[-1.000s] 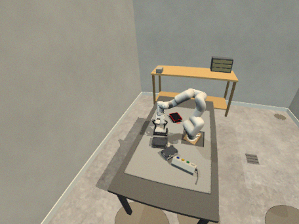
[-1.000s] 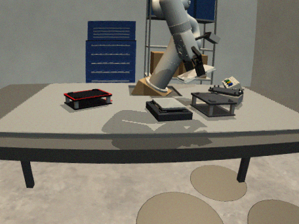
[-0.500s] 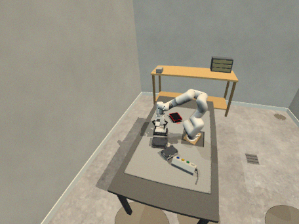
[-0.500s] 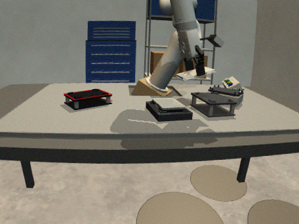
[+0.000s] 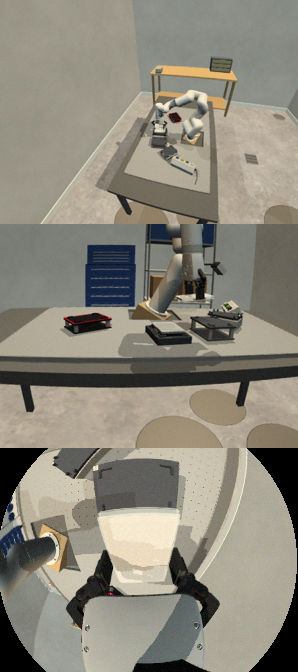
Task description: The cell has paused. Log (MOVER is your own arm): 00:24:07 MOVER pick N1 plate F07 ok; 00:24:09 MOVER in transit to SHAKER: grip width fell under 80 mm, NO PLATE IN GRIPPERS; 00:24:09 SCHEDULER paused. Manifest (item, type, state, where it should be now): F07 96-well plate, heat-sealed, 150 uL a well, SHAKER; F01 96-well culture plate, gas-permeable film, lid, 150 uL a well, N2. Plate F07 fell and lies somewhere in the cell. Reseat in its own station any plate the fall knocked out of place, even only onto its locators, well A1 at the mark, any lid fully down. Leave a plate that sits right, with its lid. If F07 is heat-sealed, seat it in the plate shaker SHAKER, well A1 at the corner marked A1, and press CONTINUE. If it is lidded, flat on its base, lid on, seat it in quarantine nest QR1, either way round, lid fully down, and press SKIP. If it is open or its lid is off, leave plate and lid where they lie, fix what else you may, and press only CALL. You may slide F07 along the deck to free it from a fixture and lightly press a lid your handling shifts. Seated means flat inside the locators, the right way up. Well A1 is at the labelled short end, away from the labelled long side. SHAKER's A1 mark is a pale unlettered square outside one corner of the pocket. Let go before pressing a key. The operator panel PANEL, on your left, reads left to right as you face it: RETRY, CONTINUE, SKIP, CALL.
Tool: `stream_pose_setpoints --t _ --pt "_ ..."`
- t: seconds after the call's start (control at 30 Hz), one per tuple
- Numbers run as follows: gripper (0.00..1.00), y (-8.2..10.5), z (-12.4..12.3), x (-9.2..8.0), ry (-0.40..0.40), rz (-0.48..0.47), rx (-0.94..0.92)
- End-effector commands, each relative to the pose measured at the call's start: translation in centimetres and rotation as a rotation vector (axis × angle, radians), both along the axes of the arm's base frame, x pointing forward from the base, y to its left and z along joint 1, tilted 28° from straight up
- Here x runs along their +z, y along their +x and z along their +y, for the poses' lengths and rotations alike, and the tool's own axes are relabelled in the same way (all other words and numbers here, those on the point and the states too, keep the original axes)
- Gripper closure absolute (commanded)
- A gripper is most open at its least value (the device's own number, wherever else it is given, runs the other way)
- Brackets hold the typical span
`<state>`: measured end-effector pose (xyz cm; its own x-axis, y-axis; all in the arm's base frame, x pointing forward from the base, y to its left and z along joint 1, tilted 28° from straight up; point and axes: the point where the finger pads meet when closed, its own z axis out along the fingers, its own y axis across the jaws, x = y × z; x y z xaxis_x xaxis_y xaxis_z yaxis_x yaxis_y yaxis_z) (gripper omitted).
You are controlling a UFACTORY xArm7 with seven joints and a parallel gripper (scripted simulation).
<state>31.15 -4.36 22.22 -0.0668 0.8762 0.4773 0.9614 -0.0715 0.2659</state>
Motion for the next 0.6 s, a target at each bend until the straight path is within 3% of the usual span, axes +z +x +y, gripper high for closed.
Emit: stream_pose_setpoints --t 0.0,0.2,0.57 --pt "1.0 0.07 -0.07 0.13 -0.071 0.002 -0.023" --pt "1.0 0.07 -0.07 0.14 -0.11 0.005 -0.034" --pt "1.0 0.07 -0.07 0.14 -0.11 0.005 -0.034"
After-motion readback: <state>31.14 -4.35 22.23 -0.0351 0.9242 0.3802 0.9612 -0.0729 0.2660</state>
